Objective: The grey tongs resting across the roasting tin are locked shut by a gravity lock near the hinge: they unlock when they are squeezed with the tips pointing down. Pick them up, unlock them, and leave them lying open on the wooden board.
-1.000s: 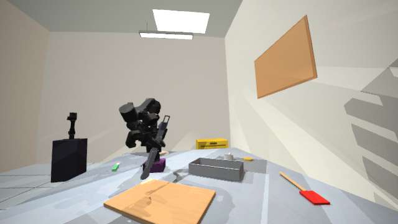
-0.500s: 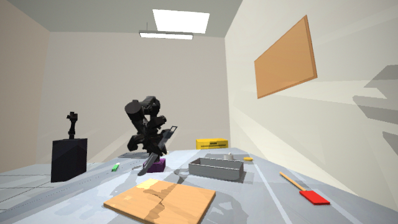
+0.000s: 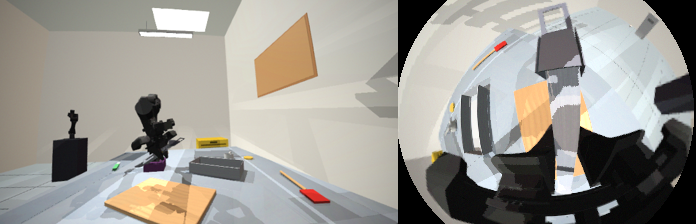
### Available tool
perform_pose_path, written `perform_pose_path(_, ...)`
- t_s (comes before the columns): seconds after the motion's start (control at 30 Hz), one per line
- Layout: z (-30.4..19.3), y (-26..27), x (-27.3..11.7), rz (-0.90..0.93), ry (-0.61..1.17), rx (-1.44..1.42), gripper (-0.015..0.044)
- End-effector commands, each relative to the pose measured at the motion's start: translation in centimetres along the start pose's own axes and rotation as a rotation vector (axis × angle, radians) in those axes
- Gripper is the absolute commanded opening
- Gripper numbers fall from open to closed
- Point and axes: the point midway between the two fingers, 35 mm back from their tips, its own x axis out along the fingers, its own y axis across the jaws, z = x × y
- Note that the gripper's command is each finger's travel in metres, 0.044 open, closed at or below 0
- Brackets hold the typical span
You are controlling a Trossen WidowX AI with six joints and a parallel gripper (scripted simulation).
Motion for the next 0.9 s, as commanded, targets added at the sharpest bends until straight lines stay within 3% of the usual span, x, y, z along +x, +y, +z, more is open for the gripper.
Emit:
perform_pose_path(0.0,0.0,0.1,0.2,-0.009,0.083,-0.015,-0.015)
perform_pose_path(0.63,-0.9,1.4,-0.2,-0.043,0.476,-0.12,-0.015)
perform_pose_path(0.87,-1.0,1.4,-0.3,-0.044,0.49,-0.126,-0.015)
